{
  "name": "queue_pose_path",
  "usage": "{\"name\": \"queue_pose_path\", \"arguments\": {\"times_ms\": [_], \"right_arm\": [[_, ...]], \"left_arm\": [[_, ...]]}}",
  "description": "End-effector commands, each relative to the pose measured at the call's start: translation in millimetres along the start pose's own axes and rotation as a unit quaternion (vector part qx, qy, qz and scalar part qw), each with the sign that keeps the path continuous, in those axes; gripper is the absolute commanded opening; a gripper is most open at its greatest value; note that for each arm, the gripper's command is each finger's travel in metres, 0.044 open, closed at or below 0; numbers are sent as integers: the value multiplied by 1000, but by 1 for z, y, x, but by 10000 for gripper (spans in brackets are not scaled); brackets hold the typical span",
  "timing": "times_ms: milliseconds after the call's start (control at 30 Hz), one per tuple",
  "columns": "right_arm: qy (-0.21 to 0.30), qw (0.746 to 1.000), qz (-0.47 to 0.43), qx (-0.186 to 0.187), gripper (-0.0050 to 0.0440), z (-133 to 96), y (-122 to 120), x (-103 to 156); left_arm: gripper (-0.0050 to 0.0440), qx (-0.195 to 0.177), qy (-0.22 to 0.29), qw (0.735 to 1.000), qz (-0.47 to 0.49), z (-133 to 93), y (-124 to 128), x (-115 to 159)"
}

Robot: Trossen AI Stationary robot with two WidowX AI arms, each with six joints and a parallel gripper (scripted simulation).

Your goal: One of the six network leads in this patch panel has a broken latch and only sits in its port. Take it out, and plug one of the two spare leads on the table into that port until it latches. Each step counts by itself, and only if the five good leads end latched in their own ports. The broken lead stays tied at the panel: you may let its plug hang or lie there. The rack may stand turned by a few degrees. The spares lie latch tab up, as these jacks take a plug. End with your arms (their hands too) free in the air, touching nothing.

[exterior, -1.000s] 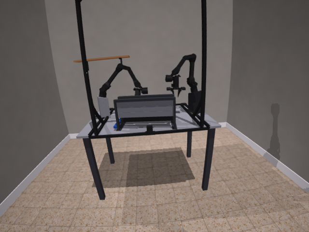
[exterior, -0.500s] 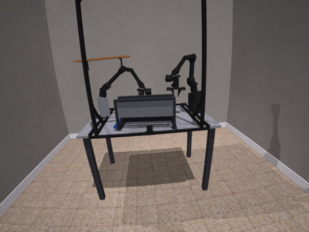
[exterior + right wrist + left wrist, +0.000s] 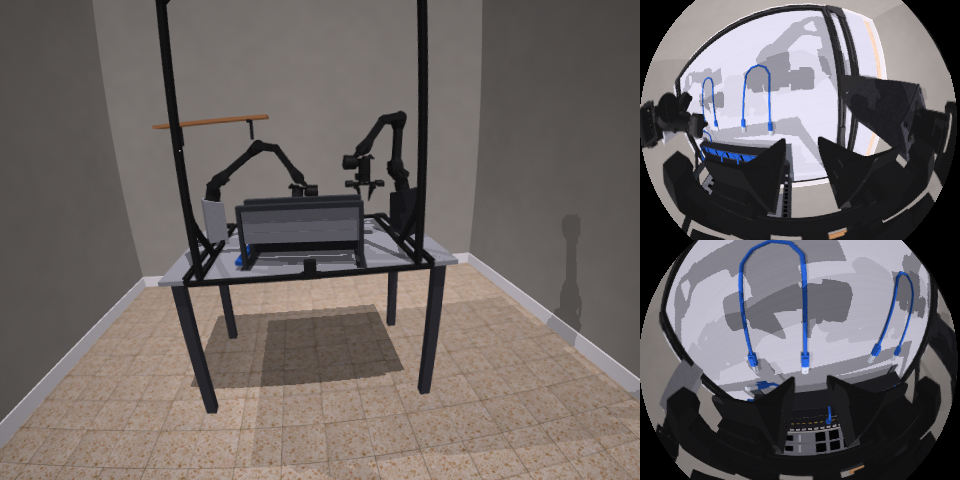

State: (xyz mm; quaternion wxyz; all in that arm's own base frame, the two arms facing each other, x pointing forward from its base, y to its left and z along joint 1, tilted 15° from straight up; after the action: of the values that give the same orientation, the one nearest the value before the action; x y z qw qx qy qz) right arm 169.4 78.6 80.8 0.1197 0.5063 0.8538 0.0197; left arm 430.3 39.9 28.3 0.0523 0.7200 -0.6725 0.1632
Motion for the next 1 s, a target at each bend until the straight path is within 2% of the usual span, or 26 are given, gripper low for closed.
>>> {"name": "queue_pose_path", "arguments": {"times_ms": [0,33,67,600,633,967], "right_arm": [[0,1000,0,0,176,0,0,0],[0,1000,0,0,176,0,0,0],[0,1000,0,0,176,0,0,0],[0,1000,0,0,176,0,0,0],[0,1000,0,0,176,0,0,0],[0,1000,0,0,176,0,0,0]], "left_arm": [[176,-6,-3,1000,0,4,1,-2],[176,-6,-3,1000,0,4,1,-2],[176,-5,-3,1000,0,60,1,-2],[176,-5,-3,1000,0,60,1,-2],[176,-6,-3,1000,0,74,1,-3],[176,-6,-3,1000,0,74,1,-3]]}}
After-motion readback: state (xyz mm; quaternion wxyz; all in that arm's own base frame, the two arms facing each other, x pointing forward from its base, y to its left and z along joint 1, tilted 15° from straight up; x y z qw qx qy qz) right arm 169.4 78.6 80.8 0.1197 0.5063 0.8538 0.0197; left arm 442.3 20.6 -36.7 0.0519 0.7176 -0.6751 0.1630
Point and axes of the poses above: on each arm, the point midway between the two fingers, 35 mm back from their tips, its own z axis out along the fingers, its own y axis across the jaws, x = y × z, the point moved 6 cm from there along -z, back along the fingers, and after that the axes turned 14 degrees about -z, right-handed, at the moved point
